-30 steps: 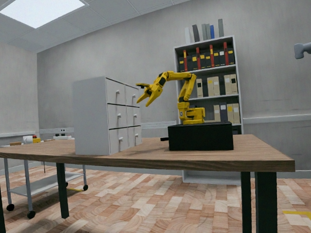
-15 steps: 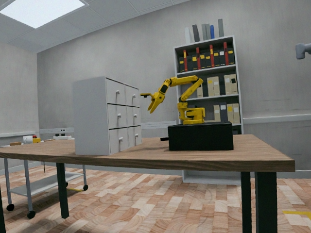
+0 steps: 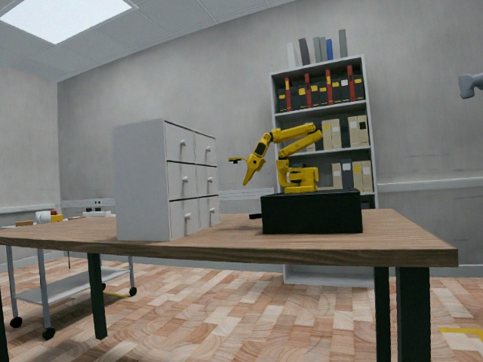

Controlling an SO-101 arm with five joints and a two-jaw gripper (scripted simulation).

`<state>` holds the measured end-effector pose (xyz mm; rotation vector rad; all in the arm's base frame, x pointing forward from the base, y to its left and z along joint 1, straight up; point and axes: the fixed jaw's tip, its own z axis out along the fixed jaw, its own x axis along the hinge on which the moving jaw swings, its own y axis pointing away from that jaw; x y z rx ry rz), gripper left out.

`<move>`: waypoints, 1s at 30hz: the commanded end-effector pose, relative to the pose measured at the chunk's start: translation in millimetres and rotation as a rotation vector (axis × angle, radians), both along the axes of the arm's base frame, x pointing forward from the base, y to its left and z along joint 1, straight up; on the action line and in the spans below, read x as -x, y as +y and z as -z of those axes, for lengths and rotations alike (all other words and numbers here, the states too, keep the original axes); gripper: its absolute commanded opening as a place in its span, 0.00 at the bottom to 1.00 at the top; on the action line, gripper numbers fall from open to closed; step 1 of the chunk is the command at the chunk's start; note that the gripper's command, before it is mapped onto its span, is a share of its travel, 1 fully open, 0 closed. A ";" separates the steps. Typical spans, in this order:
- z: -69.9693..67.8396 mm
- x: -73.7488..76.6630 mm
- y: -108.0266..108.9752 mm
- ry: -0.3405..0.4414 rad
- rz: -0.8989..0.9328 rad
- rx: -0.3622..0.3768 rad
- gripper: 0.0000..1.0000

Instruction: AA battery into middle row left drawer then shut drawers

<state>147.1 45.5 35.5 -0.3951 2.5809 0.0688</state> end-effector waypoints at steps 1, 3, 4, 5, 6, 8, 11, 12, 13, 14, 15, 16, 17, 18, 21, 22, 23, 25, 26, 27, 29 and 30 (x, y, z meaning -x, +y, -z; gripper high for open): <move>3.6 2.7 -4.4 0.013 0.032 -0.002 0.50; 3.6 2.7 -4.4 0.013 0.032 -0.002 0.50; 3.6 2.7 -4.4 0.013 0.032 -0.002 0.50; 3.6 2.7 -4.4 0.013 0.032 -0.002 0.50; 3.6 2.7 -4.4 0.013 0.032 -0.002 0.50; 3.6 2.7 -4.4 0.013 0.032 -0.002 0.50; 3.6 2.7 -4.4 0.013 0.032 -0.002 0.50; 1.7 0.3 -1.9 0.001 0.041 -0.018 0.50; -0.1 -2.1 0.6 -0.011 0.050 -0.034 0.49; -2.0 -4.5 3.2 -0.023 0.058 -0.051 0.49; -3.9 -6.8 5.8 -0.034 0.067 -0.068 0.48; -5.9 -9.0 8.5 -0.045 0.075 -0.086 0.48; -7.9 -11.2 11.2 -0.056 0.083 -0.104 0.47; -9.9 -13.4 13.9 -0.066 0.091 -0.123 0.47; -16.0 -19.4 22.5 -0.095 0.113 -0.180 0.45; -18.1 -21.3 25.5 -0.104 0.120 -0.201 0.45; -20.3 -23.1 28.5 -0.112 0.127 -0.221 0.44; -24.6 -26.5 34.6 -0.128 0.141 -0.263 0.43; -26.8 -28.1 37.7 -0.136 0.147 -0.285 0.43; -26.8 -28.1 37.7 -0.136 0.147 -0.285 0.43; -29.0 -29.7 40.9 -0.142 0.153 -0.306 0.42; -31.3 -31.2 44.1 -0.149 0.159 -0.329 0.42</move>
